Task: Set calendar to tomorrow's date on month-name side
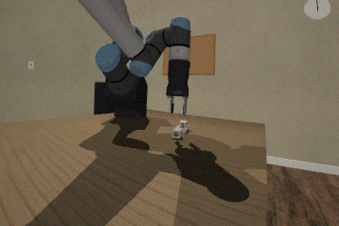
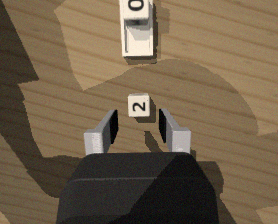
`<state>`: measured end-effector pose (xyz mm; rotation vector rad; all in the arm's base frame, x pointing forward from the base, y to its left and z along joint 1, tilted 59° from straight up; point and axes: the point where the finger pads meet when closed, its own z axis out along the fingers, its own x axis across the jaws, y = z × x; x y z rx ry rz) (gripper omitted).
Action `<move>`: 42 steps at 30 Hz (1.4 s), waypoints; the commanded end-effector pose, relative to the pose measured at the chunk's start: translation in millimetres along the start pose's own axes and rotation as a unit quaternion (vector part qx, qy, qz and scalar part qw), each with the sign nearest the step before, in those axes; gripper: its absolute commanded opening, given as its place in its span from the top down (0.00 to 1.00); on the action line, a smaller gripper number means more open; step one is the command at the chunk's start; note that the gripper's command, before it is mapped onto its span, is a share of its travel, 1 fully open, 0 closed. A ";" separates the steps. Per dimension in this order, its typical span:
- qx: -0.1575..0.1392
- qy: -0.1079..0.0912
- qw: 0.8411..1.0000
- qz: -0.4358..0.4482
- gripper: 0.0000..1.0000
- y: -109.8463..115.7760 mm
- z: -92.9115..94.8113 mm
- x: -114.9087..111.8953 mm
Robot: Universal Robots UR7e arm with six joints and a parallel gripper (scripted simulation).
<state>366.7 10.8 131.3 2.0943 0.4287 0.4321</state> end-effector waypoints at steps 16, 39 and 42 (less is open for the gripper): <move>0.000 0.001 1.000 0.000 0.13 0.0 11.1 0.1; 0.000 0.001 1.000 0.000 0.13 -0.1 41.1 0.1; 0.000 0.001 1.000 0.000 0.13 -0.1 45.2 0.0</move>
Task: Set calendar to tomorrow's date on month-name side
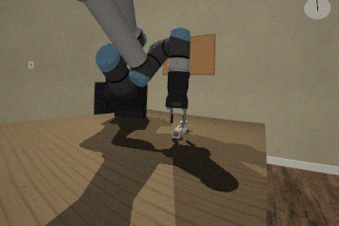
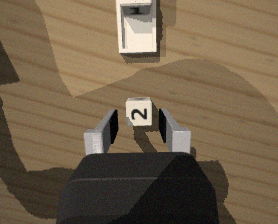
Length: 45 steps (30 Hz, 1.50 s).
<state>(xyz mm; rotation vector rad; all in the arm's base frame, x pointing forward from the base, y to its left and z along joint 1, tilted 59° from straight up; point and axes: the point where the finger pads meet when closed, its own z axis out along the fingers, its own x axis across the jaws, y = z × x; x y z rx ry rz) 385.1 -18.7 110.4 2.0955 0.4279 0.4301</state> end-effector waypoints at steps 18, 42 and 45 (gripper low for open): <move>0.000 0.001 1.000 0.000 0.13 0.0 13.3 0.3; 0.000 0.001 1.000 0.000 0.13 0.0 13.3 0.3; 0.000 0.001 1.000 0.000 0.13 0.0 13.3 0.3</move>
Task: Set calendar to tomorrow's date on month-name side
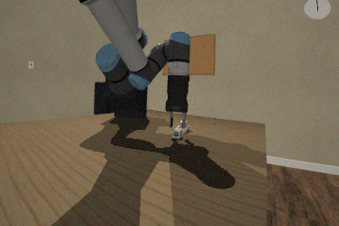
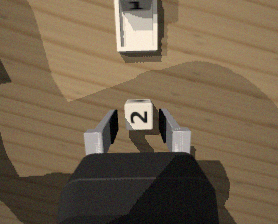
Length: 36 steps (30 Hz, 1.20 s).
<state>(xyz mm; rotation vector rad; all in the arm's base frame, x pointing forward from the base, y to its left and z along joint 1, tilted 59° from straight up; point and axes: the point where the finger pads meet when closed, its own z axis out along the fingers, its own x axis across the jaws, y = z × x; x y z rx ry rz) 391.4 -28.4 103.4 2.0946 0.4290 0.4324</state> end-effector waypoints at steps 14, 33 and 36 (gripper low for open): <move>0.000 0.000 1.000 0.000 0.13 0.1 1.3 0.2; 0.000 0.000 1.000 0.000 0.13 0.1 25.1 0.2; 0.000 0.000 1.000 0.000 0.13 0.1 26.7 0.2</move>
